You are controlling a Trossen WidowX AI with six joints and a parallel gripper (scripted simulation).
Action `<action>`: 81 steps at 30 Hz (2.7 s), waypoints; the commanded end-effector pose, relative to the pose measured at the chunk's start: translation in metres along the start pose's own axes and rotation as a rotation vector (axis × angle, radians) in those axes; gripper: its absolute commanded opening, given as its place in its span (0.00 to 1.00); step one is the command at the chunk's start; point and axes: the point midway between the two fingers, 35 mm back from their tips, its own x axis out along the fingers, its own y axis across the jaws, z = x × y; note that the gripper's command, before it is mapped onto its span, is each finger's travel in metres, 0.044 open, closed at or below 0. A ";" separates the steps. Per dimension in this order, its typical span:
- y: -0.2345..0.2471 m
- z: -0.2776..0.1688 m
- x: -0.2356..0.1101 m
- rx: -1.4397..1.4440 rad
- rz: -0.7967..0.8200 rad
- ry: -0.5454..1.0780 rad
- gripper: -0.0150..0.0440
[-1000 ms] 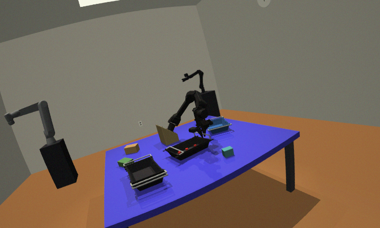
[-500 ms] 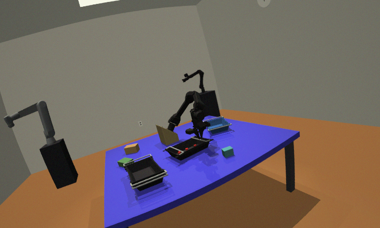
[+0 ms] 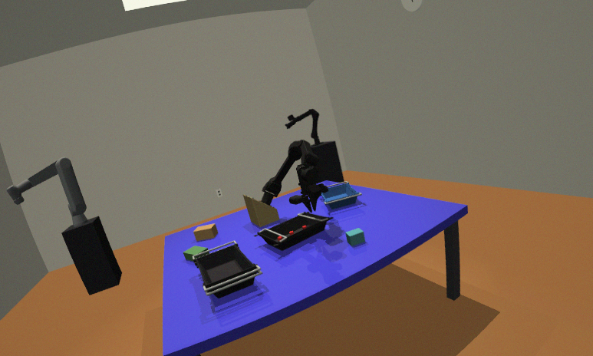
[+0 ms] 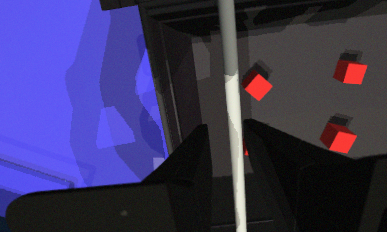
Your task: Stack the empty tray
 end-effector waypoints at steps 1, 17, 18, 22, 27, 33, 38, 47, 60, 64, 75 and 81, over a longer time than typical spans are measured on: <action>0.000 -0.001 0.001 0.002 0.001 0.003 0.39; 0.000 -0.001 0.001 0.002 0.001 0.003 0.25; 0.000 -0.001 0.001 0.002 0.001 0.003 0.25; 0.000 -0.001 0.001 0.002 0.001 0.003 0.25; 0.000 0.000 0.000 0.000 0.000 0.000 0.25; 0.000 0.000 0.000 0.000 0.000 0.000 0.25; 0.000 0.000 0.000 0.000 0.000 0.000 0.25; 0.000 0.000 0.000 0.000 0.000 0.000 0.25; 0.000 0.000 0.000 0.000 0.000 0.000 0.25; 0.000 0.000 0.000 0.000 0.000 0.000 0.25; 0.000 0.000 0.000 0.000 0.000 0.000 0.30; 0.000 0.000 -0.002 0.000 0.000 0.000 0.57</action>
